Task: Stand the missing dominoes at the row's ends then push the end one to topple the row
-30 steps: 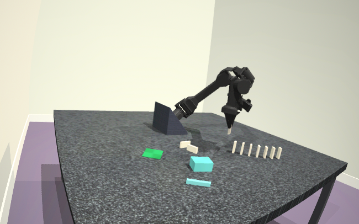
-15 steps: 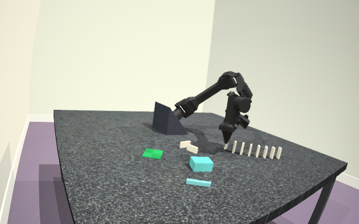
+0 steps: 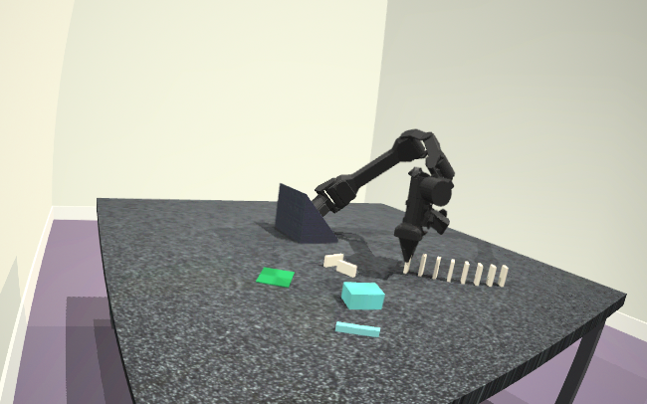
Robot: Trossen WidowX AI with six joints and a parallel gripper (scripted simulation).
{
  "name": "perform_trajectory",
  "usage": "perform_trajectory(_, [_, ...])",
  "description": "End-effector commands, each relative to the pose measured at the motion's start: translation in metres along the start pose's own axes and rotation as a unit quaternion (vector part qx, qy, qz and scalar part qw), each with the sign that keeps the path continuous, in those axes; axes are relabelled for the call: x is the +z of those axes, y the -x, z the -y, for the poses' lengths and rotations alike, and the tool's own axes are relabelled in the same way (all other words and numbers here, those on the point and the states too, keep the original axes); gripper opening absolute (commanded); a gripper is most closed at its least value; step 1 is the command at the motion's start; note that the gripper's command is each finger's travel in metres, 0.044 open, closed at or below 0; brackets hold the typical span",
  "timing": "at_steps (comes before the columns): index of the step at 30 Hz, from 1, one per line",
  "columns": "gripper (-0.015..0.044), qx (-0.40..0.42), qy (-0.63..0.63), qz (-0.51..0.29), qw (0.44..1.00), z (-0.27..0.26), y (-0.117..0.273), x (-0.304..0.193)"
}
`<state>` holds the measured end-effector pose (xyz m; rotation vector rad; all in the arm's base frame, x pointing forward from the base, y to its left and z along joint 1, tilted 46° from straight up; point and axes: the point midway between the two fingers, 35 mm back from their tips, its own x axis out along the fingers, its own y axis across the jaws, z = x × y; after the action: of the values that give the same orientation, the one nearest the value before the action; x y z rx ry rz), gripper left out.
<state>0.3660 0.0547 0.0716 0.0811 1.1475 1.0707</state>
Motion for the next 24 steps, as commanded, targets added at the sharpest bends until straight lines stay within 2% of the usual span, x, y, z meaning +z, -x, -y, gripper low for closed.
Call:
perform_trajectory(1, [0.0265,0.0,-0.002,0.002,1.0,0.0,0.0,0.001])
perform_trajectory(8, [0.044,0.0,-0.002,0.002,1.0,0.0,0.0,0.001])
perform_trajectory(12, [0.044,-0.003,-0.004,0.004,1.0,0.001,0.01,0.002])
perform_trajectory(19, [0.044,-0.032,-0.025,0.023,0.999,0.0,0.118,-0.001])
perform_trajectory(24, [0.044,-0.034,-0.027,0.025,0.999,-0.001,0.128,-0.003])
